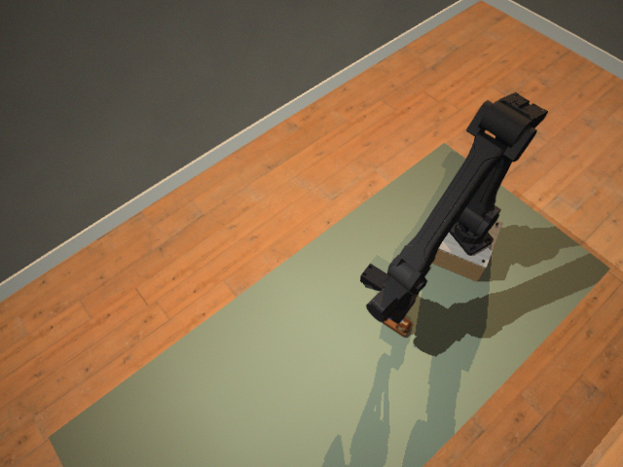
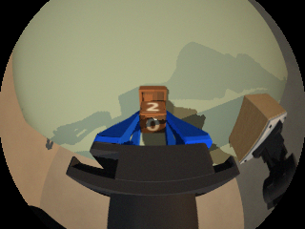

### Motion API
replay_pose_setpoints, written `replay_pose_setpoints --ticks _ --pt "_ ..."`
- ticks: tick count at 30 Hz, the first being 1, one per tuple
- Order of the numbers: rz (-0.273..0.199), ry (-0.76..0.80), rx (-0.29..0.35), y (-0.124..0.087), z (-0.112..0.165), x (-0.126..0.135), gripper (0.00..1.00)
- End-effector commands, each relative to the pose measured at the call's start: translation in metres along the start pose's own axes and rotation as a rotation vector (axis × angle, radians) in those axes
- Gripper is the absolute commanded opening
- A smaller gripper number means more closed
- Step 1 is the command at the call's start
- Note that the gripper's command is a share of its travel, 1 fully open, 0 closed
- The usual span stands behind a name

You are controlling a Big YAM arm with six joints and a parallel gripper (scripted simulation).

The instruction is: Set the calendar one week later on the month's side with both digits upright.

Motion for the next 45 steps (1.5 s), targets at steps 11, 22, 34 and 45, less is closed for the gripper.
replay_pose_setpoints --ticks 11,22,34,45 --pt "-0.01 -0.004 -0.009 0.01 0.001 0.006 0.27" --pt "-0.014 -0.005 -0.011 0.017 0.0 0.009 0.27" --pt "-0.019 -0.005 -0.013 0.018 0.0 0.009 0.27" --pt "-0.014 -0.005 -0.011 0.02 0.0 0.008 0.27"
Point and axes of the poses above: the point where the finger pads meet when closed, its own y axis out along the fingers, its own x axis across the jaws, z = x × y, the point moved 1 cm from there along -y, back along the fingers, and after that the axes turned 14 degrees about -y, right-handed, at the moved point
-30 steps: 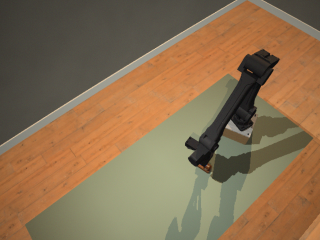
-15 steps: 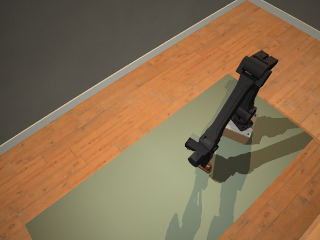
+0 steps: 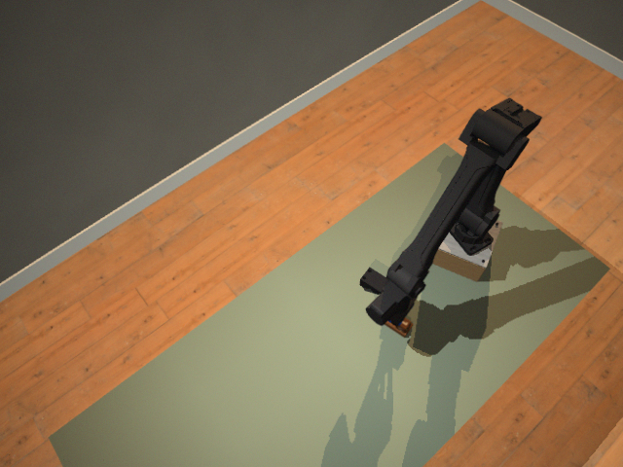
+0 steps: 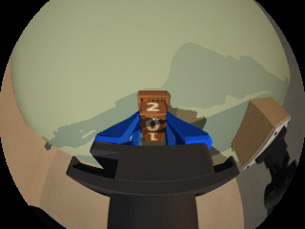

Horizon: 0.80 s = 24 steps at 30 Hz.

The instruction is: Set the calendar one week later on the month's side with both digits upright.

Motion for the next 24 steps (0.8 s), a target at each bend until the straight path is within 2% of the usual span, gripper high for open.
replay_pose_setpoints --ticks 1,24 --pt "-0.013 -0.005 -0.01 -0.001 0.0005 0.0075 0.27" --pt "-0.016 -0.011 -0.012 -0.0018 0.0002 0.0071 0.27"
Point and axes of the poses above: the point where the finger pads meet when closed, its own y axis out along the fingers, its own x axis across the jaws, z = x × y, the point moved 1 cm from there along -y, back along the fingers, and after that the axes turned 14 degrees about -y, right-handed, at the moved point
